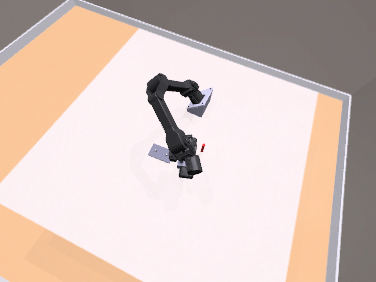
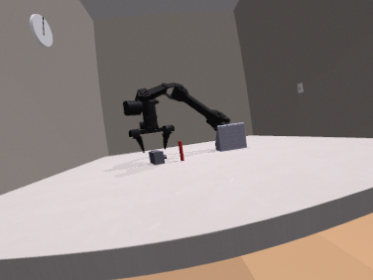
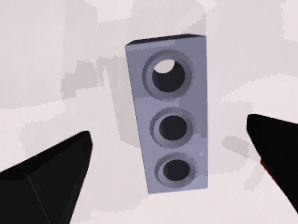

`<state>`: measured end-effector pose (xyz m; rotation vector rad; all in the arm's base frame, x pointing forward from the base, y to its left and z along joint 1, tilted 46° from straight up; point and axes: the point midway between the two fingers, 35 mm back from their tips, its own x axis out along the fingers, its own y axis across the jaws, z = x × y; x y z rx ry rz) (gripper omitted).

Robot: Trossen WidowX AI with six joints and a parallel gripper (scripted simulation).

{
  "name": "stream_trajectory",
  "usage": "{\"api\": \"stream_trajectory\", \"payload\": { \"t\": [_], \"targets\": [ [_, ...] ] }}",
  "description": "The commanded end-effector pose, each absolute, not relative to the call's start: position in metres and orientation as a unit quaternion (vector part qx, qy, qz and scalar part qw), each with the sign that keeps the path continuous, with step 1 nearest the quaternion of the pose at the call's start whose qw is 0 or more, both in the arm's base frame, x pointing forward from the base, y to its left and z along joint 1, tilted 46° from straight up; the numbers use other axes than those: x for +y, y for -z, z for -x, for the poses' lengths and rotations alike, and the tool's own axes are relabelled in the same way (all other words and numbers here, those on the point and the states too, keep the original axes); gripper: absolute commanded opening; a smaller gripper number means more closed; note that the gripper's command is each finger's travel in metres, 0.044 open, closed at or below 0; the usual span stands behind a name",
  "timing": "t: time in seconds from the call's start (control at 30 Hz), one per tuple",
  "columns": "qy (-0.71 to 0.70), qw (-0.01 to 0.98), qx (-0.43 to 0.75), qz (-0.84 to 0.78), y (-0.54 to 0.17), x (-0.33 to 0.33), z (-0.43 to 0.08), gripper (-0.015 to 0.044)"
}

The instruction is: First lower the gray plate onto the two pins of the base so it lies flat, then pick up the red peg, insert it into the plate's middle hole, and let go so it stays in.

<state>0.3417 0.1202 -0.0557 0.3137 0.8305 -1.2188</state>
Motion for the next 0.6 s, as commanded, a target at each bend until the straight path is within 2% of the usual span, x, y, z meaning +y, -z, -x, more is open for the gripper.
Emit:
{"api": "stream_trajectory", "payload": {
  "t": [0.0, 0.57],
  "targets": [
    [0.553, 0.73, 0.377, -0.138, 0.061, 0.115, -0.341, 0.044],
    [0.554, 0.73, 0.377, -0.137, 0.08, 0.095, -0.343, 0.044]
  ]
}}
